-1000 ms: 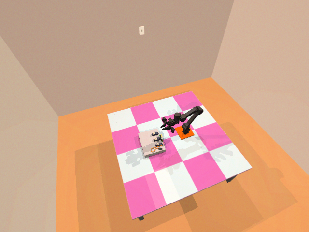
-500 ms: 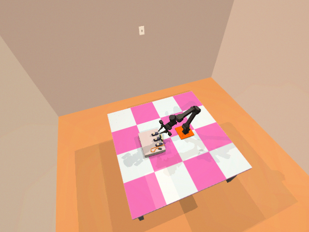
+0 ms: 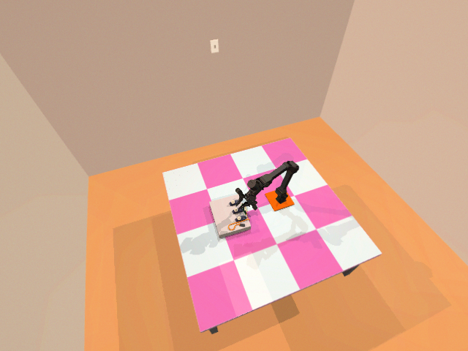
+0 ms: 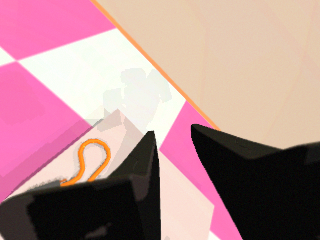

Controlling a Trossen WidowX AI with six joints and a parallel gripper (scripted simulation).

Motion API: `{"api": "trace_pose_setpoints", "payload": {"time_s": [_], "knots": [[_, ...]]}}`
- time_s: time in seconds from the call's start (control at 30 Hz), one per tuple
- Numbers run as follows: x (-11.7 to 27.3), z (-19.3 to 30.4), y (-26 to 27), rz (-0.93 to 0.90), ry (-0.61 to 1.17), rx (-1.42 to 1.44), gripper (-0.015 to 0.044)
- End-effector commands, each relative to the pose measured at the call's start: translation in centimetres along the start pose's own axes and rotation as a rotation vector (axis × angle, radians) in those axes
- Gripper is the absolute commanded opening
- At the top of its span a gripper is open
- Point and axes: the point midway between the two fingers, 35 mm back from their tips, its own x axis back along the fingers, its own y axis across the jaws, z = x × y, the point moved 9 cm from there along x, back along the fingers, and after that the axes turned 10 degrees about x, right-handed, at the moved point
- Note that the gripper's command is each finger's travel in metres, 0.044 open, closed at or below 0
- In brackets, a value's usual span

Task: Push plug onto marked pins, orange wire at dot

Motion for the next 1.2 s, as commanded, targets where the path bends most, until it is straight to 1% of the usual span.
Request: {"api": "trace_pose_setpoints", "payload": {"time_s": [0.0, 0.3, 0.6, 0.9, 1.17], "knots": [[-0.9, -0.3, -0.1, -0.054, 0.032, 0.099, 0.0115], [-3.3, -0.6, 0.2, -0.217, 0.086, 0.352, 0.0115], [-5.6, -0.8, 0.8, -0.396, 0.102, 0.601, 0.0115], [-7.8, -1.0, 1.6, -0.586, 0.078, 0.843, 0.0115], [-9.5, -1.0, 2.5, -0.76, 0.02, 1.049, 0.0115]]}}
